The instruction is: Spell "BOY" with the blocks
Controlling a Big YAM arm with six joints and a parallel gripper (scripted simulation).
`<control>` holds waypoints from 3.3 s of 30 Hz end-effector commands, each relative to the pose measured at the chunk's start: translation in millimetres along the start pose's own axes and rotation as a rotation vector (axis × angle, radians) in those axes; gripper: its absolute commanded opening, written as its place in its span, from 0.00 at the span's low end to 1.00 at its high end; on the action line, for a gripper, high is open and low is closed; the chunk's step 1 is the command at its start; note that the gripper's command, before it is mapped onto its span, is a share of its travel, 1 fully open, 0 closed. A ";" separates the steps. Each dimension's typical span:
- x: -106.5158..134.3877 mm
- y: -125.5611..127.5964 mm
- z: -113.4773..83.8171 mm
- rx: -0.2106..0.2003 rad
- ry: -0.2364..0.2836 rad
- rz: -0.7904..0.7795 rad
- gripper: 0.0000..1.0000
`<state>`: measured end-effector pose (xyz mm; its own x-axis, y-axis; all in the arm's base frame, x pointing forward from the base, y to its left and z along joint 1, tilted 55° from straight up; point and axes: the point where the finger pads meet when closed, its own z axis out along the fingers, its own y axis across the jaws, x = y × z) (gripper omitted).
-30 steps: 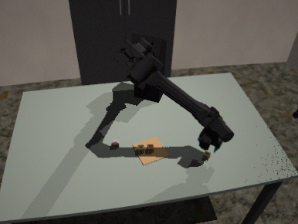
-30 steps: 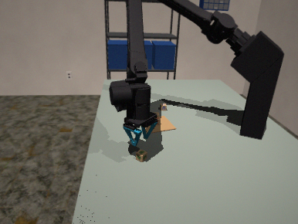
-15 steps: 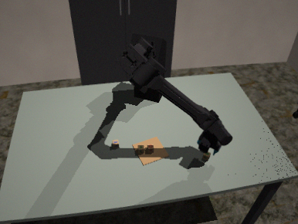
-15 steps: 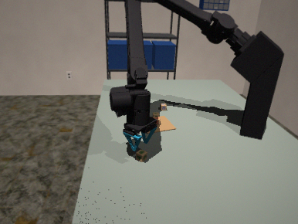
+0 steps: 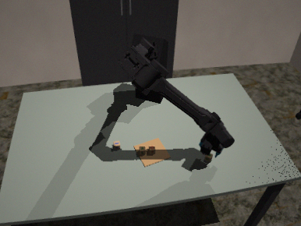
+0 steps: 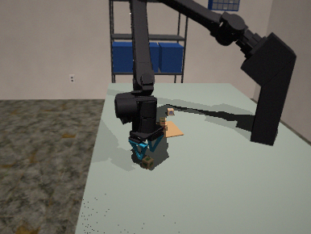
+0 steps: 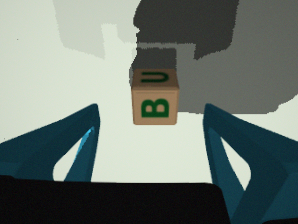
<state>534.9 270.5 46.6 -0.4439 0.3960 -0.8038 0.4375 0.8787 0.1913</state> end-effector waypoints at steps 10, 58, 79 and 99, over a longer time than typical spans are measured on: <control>3.2 0.5 9.4 0.007 0.000 -0.005 0.65; 3.2 0.5 9.4 0.007 0.000 -0.005 0.65; 19.4 -1.9 3.3 0.001 0.006 -0.011 0.65; 19.4 -1.9 3.3 0.001 0.006 -0.011 0.65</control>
<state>533.7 271.1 42.8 -0.4432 0.3968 -0.8038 0.4366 0.8787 0.1931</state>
